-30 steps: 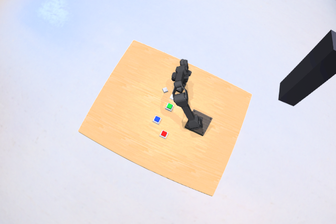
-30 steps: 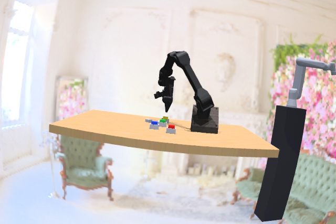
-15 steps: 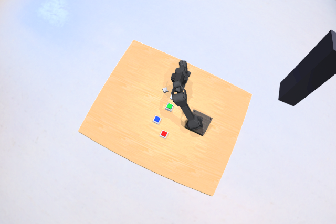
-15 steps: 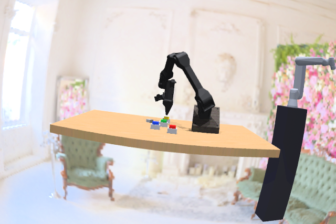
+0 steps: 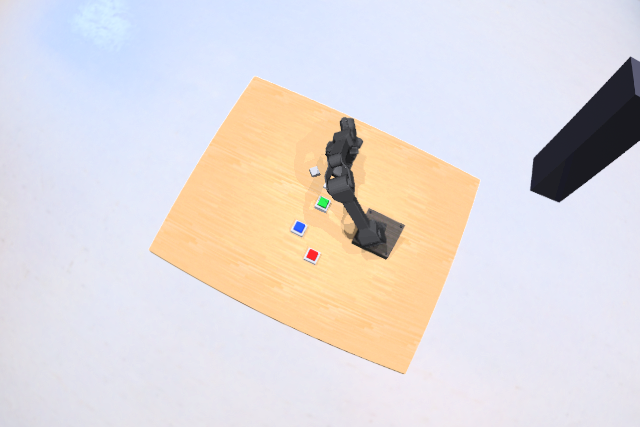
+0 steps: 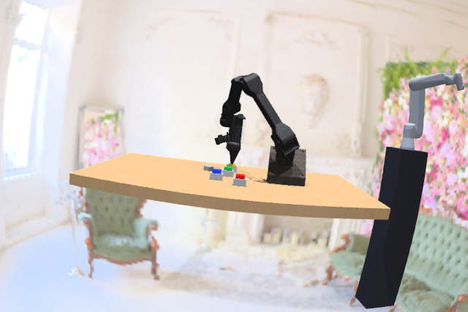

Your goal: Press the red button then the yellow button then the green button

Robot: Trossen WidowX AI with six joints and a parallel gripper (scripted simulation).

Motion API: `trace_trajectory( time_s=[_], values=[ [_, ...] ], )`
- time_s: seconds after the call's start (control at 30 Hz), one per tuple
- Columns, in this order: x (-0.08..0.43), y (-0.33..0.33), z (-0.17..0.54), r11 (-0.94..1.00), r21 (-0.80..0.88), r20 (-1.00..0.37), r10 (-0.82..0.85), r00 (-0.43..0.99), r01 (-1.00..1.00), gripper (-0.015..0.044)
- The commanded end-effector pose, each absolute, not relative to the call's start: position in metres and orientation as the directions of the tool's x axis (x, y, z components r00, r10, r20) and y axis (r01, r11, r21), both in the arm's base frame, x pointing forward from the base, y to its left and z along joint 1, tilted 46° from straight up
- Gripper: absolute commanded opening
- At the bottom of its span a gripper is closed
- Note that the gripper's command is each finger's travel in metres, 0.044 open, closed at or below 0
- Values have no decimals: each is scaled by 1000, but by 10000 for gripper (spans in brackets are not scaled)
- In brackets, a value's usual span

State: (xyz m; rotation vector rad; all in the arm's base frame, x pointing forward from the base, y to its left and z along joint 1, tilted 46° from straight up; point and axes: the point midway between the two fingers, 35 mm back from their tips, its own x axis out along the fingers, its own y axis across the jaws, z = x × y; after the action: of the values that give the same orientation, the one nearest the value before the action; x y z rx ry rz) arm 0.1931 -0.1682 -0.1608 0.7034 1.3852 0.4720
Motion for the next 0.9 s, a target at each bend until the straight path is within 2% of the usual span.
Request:
trace_trajectory(
  time_s=[0.0,0.47,0.77,0.87],
  values=[
    [193,-164,-161,706,700,-713,686,144,103,20],
    [193,-164,-161,706,700,-713,686,144,103,20],
    [187,-190,-136,707,699,-714,685,143,104,20],
    [183,-216,-111,708,698,-716,684,142,105,20]
  ],
)
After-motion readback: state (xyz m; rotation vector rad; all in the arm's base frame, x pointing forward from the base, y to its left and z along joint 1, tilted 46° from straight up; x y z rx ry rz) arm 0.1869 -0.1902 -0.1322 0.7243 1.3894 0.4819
